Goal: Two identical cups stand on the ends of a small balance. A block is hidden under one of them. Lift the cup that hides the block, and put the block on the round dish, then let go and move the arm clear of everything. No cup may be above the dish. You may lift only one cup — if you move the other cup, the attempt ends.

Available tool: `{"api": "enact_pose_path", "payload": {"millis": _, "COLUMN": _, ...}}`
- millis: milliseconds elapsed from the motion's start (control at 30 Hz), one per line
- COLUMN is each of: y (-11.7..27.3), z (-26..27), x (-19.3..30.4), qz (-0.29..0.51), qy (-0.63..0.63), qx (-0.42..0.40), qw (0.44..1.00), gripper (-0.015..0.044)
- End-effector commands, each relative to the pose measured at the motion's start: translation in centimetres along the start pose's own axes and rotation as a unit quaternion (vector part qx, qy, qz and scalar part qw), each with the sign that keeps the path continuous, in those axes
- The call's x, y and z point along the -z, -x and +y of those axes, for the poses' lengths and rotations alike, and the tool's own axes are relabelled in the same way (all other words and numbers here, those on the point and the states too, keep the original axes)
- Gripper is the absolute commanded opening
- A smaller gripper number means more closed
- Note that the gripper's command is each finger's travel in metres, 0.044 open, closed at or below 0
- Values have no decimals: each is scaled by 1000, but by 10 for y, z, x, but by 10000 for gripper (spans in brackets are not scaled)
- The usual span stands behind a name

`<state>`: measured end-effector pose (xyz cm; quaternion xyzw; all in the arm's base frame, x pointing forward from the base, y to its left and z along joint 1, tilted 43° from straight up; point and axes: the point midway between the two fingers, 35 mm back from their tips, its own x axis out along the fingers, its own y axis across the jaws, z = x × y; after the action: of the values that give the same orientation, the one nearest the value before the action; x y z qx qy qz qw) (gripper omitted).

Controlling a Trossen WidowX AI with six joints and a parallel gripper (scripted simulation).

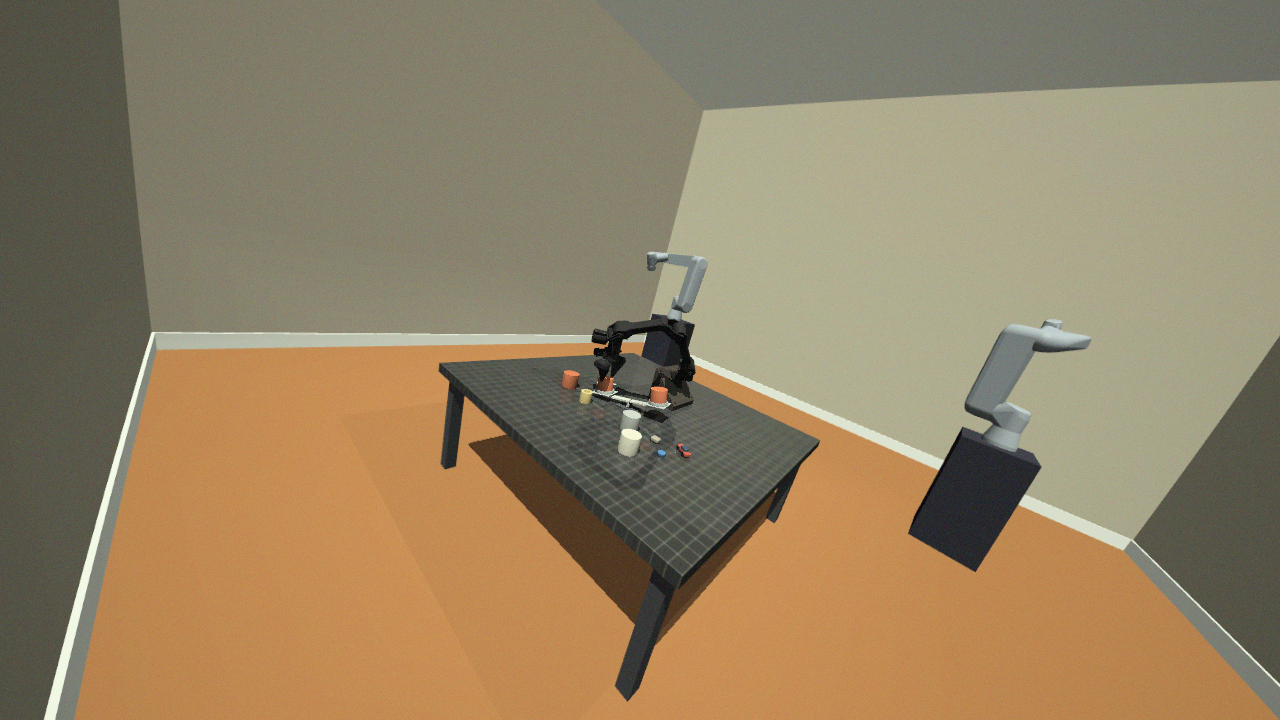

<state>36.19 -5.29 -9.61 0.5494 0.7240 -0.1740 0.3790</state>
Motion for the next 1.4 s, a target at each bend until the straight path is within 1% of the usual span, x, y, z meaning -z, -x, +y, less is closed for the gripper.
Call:
{"api": "enact_pose_path", "payload": {"millis": 0, "y": -8, "z": 0, "x": 0, "qz": 2, "qy": -3, "qx": -1, "qw": 1000, "gripper": 440}}
{"api": "enact_pose_path", "payload": {"millis": 700, "y": -39, "z": -1, "x": 2, "qz": 3, "qy": -3, "qx": -2, "qw": 1000, "gripper": 440}}
{"api": "enact_pose_path", "payload": {"millis": 800, "y": -39, "z": -1, "x": 2, "qz": 3, "qy": -3, "qx": -2, "qw": 1000, "gripper": 361}}
{"api": "enact_pose_path", "payload": {"millis": 1100, "y": -39, "z": -1, "x": 2, "qz": 3, "qy": -3, "qx": -2, "qw": 1000, "gripper": 301}}
{"api": "enact_pose_path", "payload": {"millis": 1367, "y": -34, "z": 0, "x": 1, "qz": 3, "qy": -3, "qx": -2, "qw": 1000, "gripper": 91}}
